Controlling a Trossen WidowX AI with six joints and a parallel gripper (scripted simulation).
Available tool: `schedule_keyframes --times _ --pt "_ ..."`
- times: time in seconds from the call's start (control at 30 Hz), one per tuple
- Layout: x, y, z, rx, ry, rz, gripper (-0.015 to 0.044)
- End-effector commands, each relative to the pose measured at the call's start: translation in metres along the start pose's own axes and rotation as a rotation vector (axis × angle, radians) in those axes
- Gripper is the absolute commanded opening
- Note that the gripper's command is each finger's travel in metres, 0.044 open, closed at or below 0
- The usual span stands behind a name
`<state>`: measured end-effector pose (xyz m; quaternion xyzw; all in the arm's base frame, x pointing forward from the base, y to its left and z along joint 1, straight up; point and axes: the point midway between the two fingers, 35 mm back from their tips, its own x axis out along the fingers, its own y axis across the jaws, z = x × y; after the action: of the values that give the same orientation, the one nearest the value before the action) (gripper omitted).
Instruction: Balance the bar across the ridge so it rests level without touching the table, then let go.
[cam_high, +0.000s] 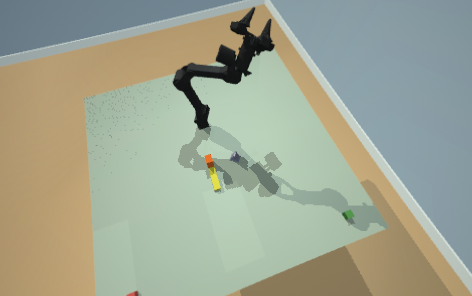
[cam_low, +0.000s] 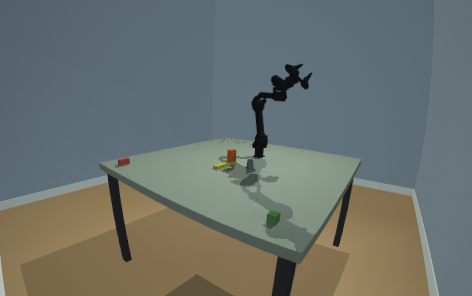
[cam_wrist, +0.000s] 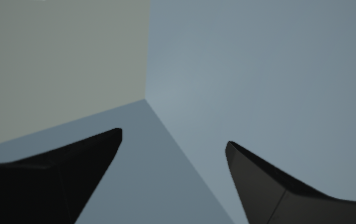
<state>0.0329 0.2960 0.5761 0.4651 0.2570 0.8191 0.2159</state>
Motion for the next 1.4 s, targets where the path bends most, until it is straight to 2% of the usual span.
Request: schedule_keyframes --times 0.0,0.07,0.1,0.37,0.63,0.93,1.37 --pt "0.0 0.0 0.001 -0.002 -0.002 -0.002 0.0374" --pt "-0.002 -0.004 0.005 -0.015 -0.019 -0.015 0.0321" --pt "-0.003 -0.006 0.01 -0.027 -0.033 -0.026 0.0315" --pt "-0.025 -0.036 0.055 -0.148 -0.181 -0.17 0.0315" --pt "-0.064 -0.07 0.106 -0.246 -0.319 -0.375 0.0315" --pt "-0.127 -0.098 0.161 -0.322 -0.508 -0.619 0.0315" --pt "-0.232 -0.127 0.209 -0.384 -0.676 -1.032 0.0315"
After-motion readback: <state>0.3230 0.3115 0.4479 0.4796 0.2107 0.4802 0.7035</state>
